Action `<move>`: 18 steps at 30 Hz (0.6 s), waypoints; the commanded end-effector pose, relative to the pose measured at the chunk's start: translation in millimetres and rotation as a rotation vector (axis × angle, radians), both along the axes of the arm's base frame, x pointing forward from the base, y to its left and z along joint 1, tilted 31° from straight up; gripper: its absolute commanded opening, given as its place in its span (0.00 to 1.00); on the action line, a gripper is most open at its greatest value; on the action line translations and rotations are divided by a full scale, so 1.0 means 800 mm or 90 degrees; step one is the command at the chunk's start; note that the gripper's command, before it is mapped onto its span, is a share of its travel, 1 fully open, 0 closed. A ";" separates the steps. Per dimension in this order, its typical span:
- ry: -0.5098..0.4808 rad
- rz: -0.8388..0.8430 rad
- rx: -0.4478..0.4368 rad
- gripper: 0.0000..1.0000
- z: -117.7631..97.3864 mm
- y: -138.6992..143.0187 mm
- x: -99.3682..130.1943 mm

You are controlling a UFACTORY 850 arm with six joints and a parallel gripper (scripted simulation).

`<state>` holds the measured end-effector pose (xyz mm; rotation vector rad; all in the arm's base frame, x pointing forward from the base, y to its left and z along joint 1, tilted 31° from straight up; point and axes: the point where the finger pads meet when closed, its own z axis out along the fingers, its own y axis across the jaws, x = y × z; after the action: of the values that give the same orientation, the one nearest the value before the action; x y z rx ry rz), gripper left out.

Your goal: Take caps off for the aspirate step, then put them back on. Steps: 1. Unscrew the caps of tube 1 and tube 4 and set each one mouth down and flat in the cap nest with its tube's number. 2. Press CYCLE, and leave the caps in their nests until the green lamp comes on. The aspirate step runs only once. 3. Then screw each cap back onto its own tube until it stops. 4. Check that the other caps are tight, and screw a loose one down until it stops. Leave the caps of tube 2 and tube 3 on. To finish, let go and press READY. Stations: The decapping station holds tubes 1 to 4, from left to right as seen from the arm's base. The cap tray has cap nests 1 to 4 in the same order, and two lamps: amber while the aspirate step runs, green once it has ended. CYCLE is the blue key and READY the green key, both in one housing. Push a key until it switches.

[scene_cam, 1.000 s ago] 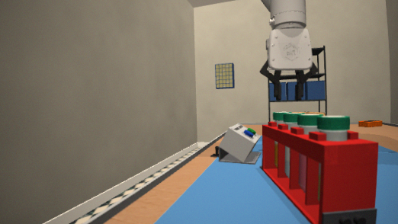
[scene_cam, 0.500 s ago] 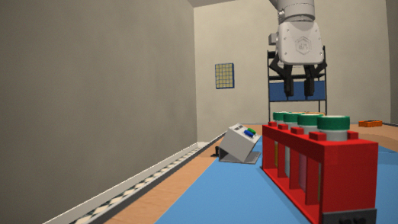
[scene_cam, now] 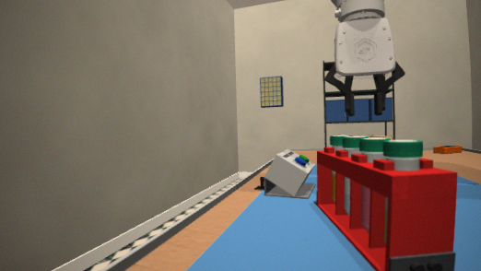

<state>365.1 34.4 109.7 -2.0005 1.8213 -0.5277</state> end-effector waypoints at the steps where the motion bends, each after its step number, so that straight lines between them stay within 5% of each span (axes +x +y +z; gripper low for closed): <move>1: 0.005 -0.153 0.091 0.46 0.000 0.034 -0.001; 6: 0.008 -0.259 0.155 0.46 -0.001 0.066 -0.004; 18: 0.009 -0.268 0.160 0.46 -0.002 0.138 -0.009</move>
<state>358.3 118.9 109.0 -1.4809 2.1930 -0.3579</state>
